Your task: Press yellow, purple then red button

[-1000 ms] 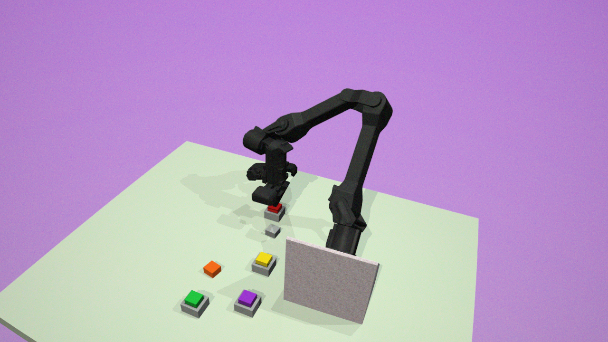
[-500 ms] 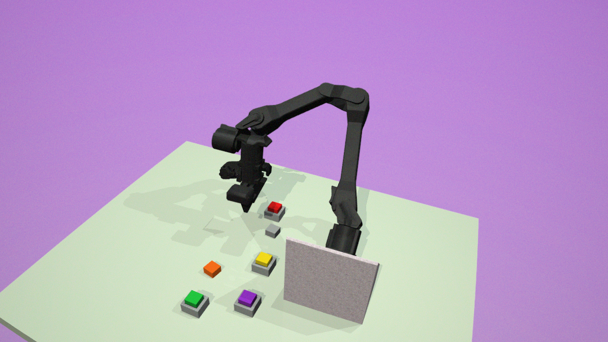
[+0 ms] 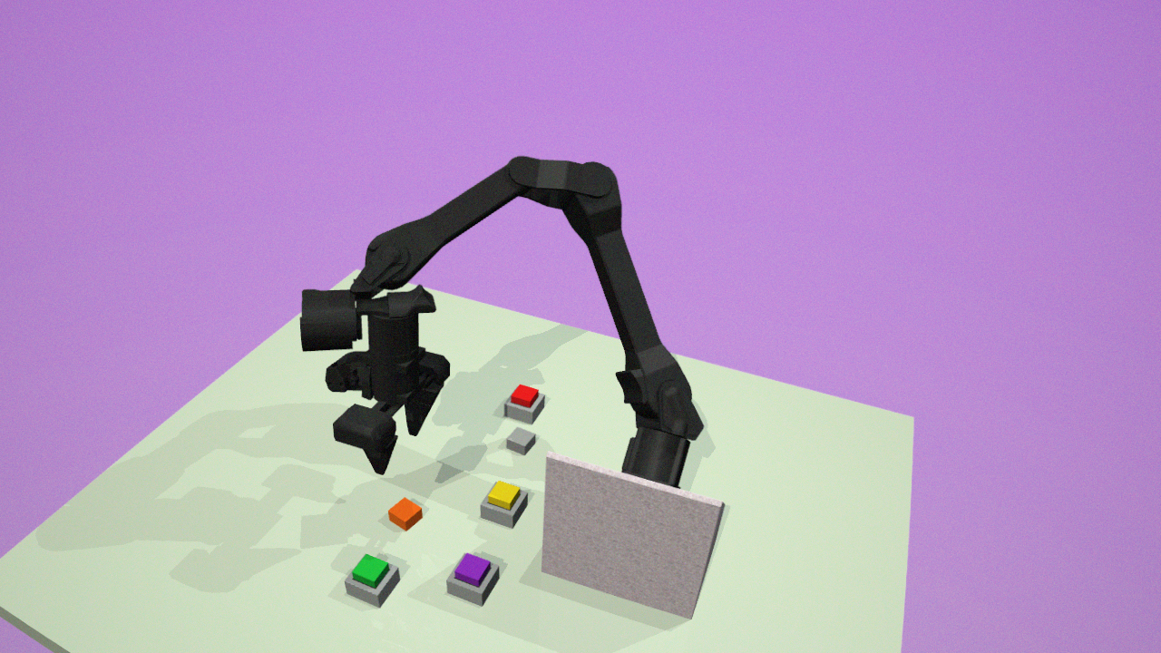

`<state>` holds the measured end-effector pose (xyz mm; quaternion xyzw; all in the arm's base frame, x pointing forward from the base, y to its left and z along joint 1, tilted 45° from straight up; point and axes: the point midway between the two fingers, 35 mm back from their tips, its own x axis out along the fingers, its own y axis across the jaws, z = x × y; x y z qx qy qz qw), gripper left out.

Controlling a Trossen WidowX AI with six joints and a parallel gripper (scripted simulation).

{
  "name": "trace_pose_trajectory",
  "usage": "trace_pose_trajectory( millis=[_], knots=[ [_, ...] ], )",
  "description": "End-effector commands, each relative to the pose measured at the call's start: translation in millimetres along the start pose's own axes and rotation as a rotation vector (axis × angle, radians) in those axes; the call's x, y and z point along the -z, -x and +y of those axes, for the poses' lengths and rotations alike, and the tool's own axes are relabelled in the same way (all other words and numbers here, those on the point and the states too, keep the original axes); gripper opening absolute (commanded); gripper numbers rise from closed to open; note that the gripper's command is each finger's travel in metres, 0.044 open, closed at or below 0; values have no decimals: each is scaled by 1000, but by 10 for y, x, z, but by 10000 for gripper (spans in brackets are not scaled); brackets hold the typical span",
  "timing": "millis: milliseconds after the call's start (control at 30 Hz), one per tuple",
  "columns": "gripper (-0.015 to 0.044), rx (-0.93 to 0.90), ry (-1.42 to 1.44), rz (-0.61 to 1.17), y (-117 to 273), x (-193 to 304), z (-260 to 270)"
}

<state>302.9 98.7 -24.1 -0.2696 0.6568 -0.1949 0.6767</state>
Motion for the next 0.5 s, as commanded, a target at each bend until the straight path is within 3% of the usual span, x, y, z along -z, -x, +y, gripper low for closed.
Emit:
trace_pose_trajectory(
  millis=[0, 200, 467],
  knots=[
    [400, 25, -21, 8, 7, 144, 504],
    [400, 88, -64, 2, -57, 501, 1182],
    [400, 97, -70, -1, -70, 551, 1252]
  ],
)
